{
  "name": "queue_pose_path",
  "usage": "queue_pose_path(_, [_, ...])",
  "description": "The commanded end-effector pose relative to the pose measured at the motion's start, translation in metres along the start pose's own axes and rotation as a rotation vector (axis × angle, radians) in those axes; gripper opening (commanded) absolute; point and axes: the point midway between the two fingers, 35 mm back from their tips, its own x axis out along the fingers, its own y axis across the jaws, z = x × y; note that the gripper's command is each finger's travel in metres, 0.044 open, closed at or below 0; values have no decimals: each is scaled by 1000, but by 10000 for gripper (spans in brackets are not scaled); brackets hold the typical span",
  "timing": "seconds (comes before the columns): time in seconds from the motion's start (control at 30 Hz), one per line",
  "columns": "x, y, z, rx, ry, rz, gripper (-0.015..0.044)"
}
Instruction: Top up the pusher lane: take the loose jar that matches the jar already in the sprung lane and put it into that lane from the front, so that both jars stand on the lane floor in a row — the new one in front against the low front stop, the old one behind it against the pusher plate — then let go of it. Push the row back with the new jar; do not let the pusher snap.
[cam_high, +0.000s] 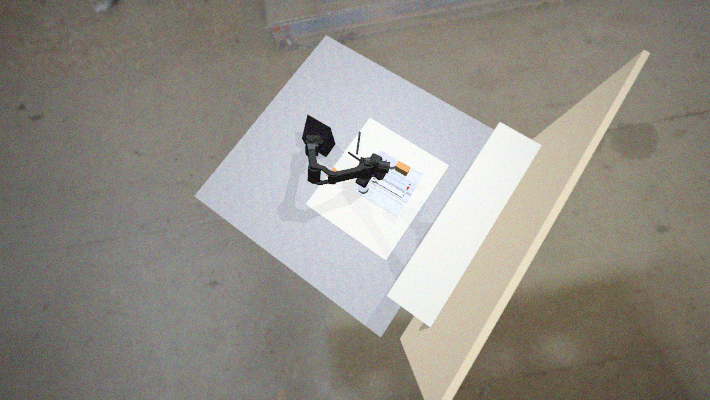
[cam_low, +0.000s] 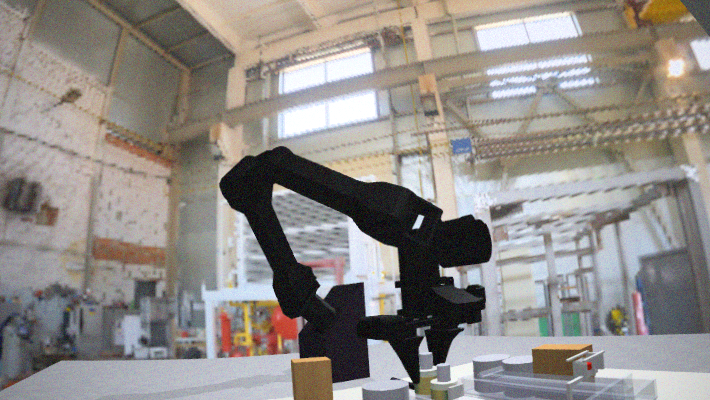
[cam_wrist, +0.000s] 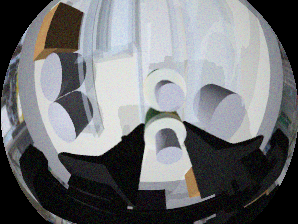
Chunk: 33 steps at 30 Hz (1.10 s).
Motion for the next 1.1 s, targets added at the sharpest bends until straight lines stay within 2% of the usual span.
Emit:
queue_pose_path(0.0, [2, -2, 3, 9, -11, -9, 0])
queue_pose_path(1.07, [14, -1, 1, 9, -11, -10, 0])
